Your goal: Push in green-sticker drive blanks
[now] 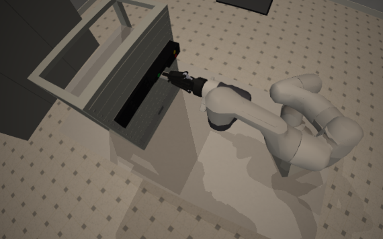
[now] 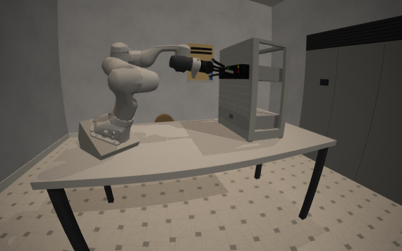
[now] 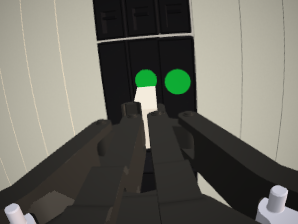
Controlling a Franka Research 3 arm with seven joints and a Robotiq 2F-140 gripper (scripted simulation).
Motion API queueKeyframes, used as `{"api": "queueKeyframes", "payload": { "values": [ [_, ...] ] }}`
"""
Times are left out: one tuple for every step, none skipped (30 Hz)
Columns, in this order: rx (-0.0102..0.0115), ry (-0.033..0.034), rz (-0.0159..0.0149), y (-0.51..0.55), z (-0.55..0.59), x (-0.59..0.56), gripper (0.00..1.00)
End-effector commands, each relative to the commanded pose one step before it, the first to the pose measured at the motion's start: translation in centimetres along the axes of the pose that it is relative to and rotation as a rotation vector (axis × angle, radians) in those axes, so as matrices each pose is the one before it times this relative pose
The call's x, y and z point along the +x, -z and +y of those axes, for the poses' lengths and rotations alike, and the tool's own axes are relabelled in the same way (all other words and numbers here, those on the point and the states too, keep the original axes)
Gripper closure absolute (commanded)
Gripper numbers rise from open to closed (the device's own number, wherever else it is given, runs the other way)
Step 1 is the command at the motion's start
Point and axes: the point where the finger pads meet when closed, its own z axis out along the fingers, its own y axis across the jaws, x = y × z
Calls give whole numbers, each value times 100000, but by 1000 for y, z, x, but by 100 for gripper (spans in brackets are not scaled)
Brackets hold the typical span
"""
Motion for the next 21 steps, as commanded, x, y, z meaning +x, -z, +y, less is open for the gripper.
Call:
{"api": "queueKeyframes", "payload": {
  "values": [
    [-13083, -687, 1639, -196, 191, 872, 100],
    [0, 0, 0, 0, 0, 0, 100],
    [0, 0, 0, -40, 2, 22, 100],
    [0, 0, 0, -56, 3, 30, 100],
    [0, 0, 0, -62, 3, 33, 100],
    [0, 0, 0, -56, 2, 30, 100],
    [0, 0, 0, -40, 2, 22, 100],
    [0, 0, 0, -19, 1, 11, 100],
    [0, 0, 0, -3, 0, 2, 100],
    [0, 0, 0, 0, 0, 0, 100],
    [0, 0, 0, 0, 0, 0, 100],
    [0, 0, 0, 0, 0, 0, 100],
    [0, 0, 0, 0, 0, 0, 100],
    [0, 0, 0, 0, 0, 0, 100],
    [0, 0, 0, 0, 0, 0, 100],
    [0, 0, 0, 0, 0, 0, 100],
    [0, 0, 0, 0, 0, 0, 100],
    [0, 0, 0, 0, 0, 0, 100],
    [0, 0, 0, 0, 0, 0, 100],
    [0, 0, 0, 0, 0, 0, 100],
    [0, 0, 0, 0, 0, 0, 100]
  ]
}}
